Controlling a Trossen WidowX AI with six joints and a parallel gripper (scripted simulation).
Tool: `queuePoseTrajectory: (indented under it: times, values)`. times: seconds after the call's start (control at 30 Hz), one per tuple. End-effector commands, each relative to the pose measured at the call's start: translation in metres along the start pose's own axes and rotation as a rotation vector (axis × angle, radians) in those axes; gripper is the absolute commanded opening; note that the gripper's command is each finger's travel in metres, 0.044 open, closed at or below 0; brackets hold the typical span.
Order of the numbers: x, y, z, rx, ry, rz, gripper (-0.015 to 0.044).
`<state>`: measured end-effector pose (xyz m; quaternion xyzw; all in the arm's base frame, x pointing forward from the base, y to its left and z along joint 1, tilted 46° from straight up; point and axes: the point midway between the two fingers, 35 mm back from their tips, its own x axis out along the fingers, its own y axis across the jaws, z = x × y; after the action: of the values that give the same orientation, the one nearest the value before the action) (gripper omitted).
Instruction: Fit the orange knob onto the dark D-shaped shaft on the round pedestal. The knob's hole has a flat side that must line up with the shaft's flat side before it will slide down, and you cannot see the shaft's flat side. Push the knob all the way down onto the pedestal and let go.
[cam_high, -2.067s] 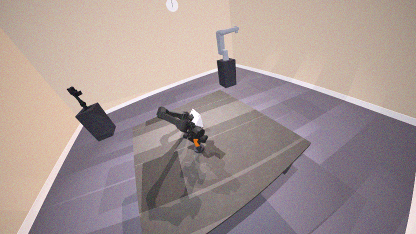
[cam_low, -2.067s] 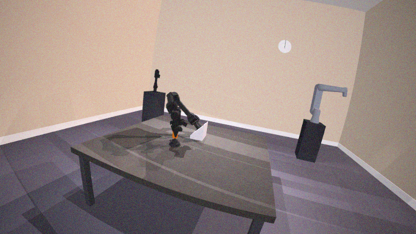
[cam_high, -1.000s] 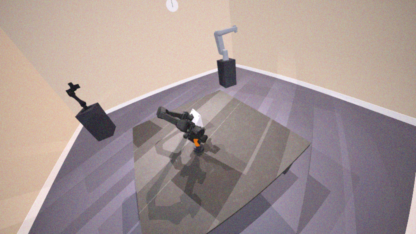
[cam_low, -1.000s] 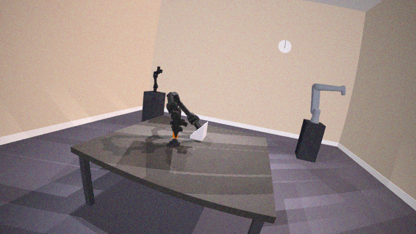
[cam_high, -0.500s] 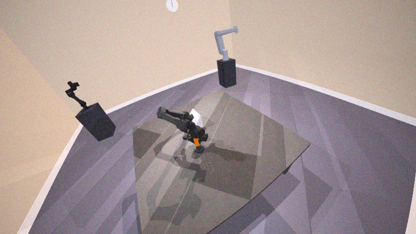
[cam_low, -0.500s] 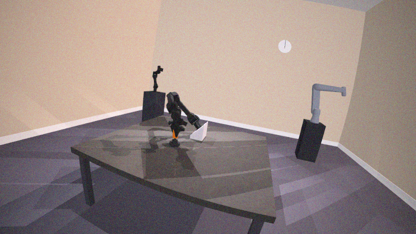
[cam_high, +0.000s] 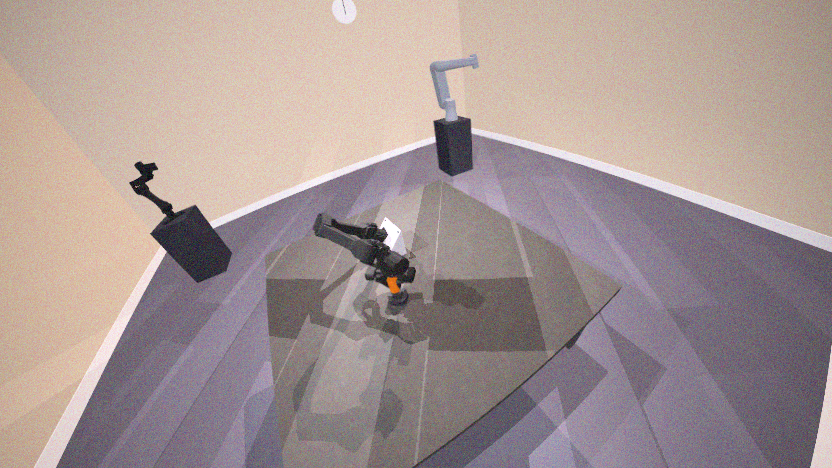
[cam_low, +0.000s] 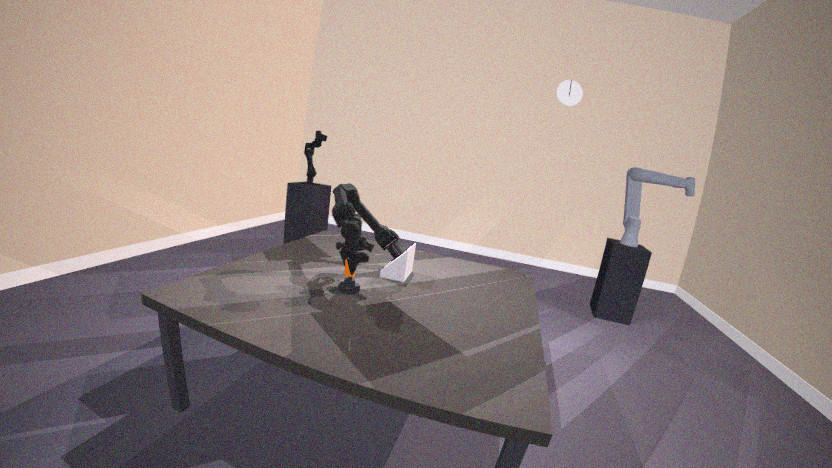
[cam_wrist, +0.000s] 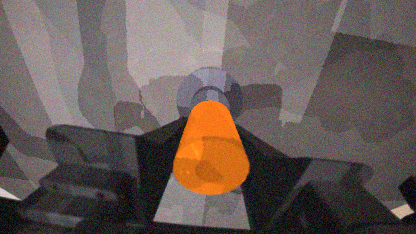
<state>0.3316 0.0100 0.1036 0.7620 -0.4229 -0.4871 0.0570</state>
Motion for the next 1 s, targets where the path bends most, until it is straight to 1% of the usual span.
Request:
queuePoseTrajectory:
  times: [0.0, 0.77, 0.97]
  values:
    - [0.0002, -0.0004, 0.0007, -0.007, 0.004, -0.001, 0.0]
    - [0.0033, 0.0008, 0.003, -0.007, 0.004, -0.001, 0.0]
    - [-0.0018, 0.0009, 0.0023, -0.007, 0.003, -0.001, 0.0]
